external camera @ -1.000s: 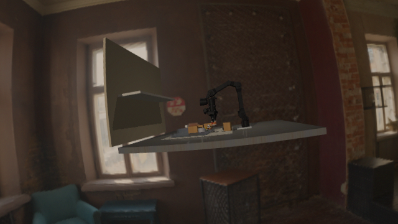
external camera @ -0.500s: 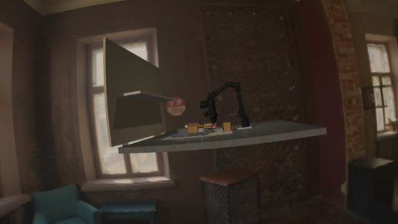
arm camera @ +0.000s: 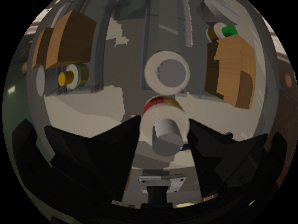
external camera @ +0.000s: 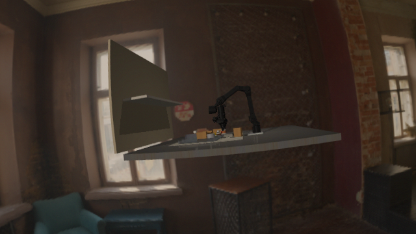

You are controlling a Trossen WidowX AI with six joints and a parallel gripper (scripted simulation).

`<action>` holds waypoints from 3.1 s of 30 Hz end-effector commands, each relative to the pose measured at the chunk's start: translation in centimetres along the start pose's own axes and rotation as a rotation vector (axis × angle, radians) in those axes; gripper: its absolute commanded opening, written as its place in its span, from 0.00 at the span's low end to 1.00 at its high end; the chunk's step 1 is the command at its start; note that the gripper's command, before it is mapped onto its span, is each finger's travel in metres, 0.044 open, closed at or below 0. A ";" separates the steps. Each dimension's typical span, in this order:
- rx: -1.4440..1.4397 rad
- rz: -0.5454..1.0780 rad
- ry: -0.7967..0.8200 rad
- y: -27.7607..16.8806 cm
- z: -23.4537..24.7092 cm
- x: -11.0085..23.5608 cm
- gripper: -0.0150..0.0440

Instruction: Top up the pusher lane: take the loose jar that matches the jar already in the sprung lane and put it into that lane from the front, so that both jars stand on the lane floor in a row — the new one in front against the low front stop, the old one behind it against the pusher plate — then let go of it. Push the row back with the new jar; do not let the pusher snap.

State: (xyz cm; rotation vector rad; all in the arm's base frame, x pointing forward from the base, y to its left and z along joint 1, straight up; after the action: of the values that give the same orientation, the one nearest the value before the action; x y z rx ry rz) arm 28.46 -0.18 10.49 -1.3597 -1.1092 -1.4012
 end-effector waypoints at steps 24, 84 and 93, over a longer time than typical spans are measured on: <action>0.006 -0.003 -0.001 1.3 0.2 0.0 0.25; 0.006 -0.006 -0.001 3.9 0.6 0.0 0.25; 0.006 -0.006 -0.001 4.3 0.6 0.0 0.25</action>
State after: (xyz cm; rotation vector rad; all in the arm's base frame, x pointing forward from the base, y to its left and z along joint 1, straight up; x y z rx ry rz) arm 31.92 -0.48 10.50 -1.3680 -1.0994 -1.3880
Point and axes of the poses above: the point midway between the two fingers, 35 mm back from their tips, its own x axis back along the fingers, its own z axis across the jaws, y = z × x, the point moved 2 cm from there along x, back along the fingers, and after that the axes turned 8 degrees about -x, right-handed, at the moved point
